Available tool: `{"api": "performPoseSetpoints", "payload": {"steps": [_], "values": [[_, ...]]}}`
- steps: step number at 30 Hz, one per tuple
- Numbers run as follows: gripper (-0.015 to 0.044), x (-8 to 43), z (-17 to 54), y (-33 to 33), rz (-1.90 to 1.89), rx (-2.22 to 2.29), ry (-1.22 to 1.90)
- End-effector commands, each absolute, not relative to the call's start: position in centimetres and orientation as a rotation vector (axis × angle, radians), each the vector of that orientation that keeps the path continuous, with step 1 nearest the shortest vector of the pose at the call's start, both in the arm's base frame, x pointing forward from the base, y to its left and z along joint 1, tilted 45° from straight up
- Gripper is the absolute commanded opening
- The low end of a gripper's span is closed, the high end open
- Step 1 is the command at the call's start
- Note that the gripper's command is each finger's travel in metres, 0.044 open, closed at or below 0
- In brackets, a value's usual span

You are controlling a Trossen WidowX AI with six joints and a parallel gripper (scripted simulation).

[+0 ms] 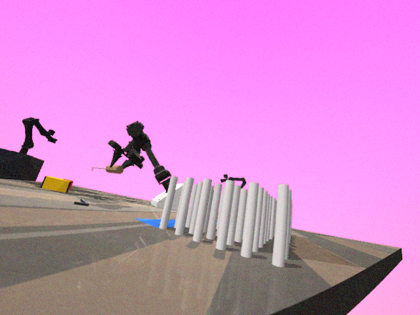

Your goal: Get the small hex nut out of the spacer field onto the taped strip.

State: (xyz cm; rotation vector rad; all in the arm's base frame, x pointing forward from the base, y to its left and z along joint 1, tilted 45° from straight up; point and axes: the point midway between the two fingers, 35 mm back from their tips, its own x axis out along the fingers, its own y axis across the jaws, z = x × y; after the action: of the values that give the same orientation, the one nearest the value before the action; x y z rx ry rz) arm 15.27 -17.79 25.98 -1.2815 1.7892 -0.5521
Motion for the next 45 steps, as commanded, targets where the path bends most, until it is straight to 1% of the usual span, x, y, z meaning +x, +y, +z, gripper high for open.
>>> {"api": "performPoseSetpoints", "payload": {"steps": [1, 45], "values": [[0.0000, 15.3, 25.7, -17.9, -0.545, -1.282, 1.793], [0.0000, 15.8, 23.6, -19.5, -0.532, -1.260, 1.795]]}}
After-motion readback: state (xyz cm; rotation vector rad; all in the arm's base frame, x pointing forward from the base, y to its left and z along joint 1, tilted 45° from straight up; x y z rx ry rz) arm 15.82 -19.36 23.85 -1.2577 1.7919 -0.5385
